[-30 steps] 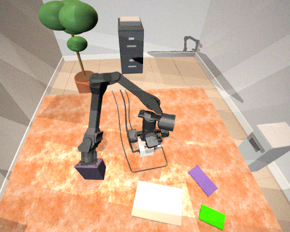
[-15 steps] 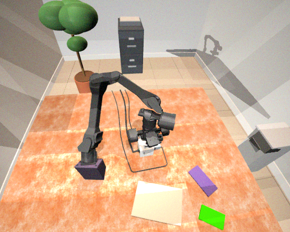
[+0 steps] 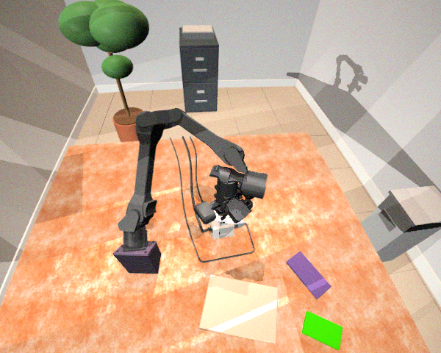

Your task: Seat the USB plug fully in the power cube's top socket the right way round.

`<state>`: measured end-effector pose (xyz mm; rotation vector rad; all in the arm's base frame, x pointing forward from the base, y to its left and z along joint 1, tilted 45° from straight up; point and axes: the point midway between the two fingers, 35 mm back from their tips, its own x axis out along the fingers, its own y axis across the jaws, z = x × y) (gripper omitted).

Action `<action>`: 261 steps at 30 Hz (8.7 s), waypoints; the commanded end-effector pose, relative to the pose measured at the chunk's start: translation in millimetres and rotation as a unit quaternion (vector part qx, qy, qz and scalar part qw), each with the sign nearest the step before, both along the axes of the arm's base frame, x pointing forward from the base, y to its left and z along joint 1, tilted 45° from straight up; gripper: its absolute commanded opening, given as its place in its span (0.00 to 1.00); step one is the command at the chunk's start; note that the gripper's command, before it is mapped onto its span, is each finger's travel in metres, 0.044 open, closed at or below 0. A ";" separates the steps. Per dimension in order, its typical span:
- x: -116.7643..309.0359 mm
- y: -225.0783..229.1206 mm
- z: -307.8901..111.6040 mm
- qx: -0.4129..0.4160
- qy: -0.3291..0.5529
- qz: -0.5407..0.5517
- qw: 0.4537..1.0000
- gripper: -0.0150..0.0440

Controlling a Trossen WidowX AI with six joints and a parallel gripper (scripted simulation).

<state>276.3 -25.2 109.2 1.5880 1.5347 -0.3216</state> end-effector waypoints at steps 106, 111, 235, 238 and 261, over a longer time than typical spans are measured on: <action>0.0 0.1 -0.3 -0.200 -0.664 0.696 0.185 0.25; 0.0 0.1 -0.3 -0.200 -0.664 0.696 0.185 0.25; 0.9 15.4 -4.6 -0.188 -0.704 0.659 0.187 0.25; 1.0 15.6 -4.9 -0.188 -0.704 0.659 0.187 0.25; 1.5 17.5 -6.8 -0.188 -0.704 0.659 0.187 0.25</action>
